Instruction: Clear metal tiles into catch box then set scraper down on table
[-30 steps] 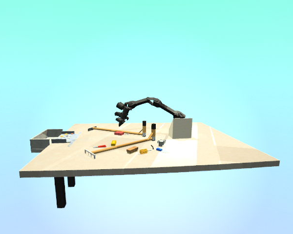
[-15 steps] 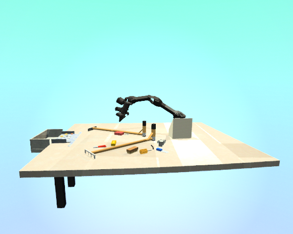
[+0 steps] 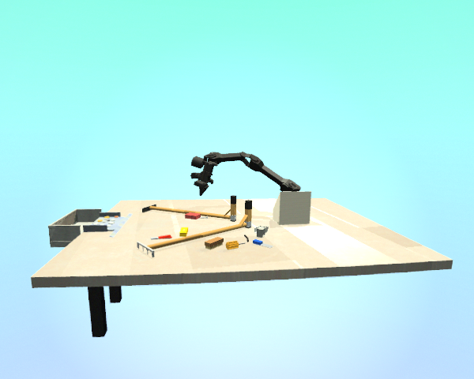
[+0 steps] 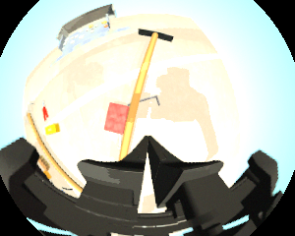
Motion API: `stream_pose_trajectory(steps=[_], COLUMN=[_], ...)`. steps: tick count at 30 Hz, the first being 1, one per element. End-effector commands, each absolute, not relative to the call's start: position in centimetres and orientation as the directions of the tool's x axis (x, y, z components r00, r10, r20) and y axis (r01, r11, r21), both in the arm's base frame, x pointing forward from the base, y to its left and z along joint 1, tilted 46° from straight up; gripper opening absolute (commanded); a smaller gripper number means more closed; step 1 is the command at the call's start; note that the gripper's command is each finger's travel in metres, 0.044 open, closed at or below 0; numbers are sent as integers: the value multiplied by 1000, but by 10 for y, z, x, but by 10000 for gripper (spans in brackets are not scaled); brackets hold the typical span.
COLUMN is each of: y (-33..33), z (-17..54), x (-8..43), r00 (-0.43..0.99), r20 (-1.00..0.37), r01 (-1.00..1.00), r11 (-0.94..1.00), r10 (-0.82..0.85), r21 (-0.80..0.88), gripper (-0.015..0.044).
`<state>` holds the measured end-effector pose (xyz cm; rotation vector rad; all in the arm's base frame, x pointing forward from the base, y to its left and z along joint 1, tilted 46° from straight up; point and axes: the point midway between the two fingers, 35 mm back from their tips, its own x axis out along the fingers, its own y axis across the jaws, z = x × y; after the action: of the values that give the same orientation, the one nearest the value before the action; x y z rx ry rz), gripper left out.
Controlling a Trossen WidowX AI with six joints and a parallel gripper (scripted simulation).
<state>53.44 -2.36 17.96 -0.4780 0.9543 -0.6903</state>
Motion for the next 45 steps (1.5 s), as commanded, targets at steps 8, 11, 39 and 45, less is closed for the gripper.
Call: stream_pose_trajectory(steps=[8,11,39,45], y=[-25,-27,-67,-77], z=[188,186,145,137], x=[504,505,517,518], r00=[315,315,315,316], r20=[-625,-625,-626,-625], r01=[285,285,286,286], r11=[700,700,700,700], r10=[-714,-714,-713,-714], r21=[-655,-655,-654,-655], gripper=[0,0,0,0])
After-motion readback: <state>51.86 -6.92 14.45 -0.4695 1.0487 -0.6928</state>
